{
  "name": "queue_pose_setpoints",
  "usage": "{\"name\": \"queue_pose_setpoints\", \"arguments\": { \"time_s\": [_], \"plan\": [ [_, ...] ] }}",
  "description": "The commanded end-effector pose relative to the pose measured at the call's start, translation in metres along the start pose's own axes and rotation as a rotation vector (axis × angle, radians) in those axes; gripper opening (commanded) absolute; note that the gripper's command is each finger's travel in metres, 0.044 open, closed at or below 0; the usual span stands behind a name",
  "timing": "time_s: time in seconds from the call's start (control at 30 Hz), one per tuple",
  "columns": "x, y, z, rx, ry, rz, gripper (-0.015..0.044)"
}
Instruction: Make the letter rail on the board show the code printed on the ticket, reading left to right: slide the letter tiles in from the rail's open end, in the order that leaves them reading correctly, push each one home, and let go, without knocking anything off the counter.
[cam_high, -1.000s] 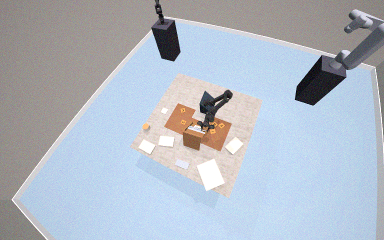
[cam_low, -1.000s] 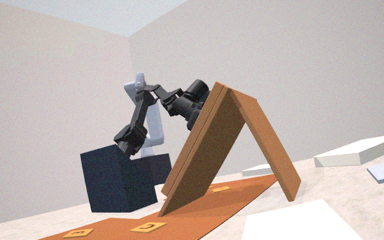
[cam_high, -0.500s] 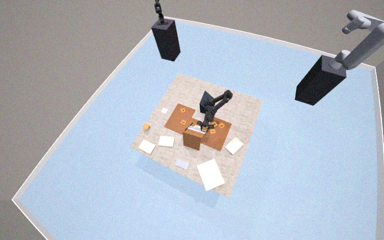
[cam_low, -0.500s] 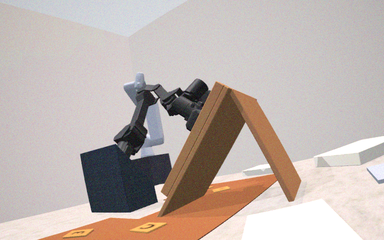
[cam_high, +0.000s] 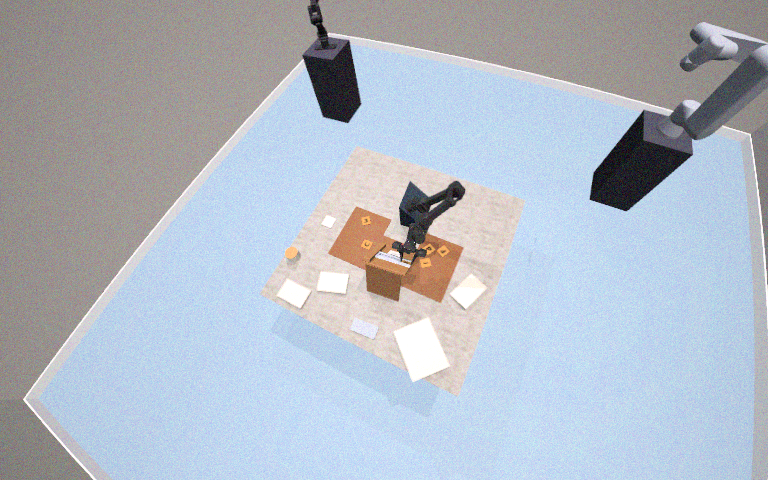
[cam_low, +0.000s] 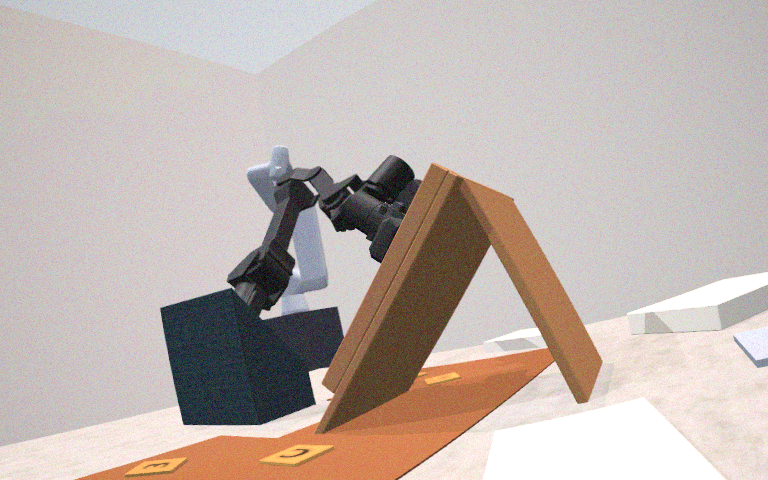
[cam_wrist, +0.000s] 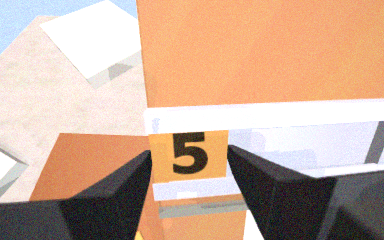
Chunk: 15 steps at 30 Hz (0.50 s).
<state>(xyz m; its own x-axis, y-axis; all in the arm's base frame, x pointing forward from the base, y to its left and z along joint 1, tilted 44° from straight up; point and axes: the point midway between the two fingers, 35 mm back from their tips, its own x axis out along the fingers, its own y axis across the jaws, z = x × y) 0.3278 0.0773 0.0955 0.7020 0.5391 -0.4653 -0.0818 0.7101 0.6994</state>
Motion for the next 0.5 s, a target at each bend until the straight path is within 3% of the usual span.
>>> {"name": "queue_pose_setpoints", "arguments": {
  "time_s": [0.0,0.47],
  "plan": [
    [0.0008,-0.0055,-0.0033,0.002,0.008,-0.003,0.0],
    [0.0009,-0.0146,-0.0051,0.002,0.008,-0.004,0.0]
  ]
}}
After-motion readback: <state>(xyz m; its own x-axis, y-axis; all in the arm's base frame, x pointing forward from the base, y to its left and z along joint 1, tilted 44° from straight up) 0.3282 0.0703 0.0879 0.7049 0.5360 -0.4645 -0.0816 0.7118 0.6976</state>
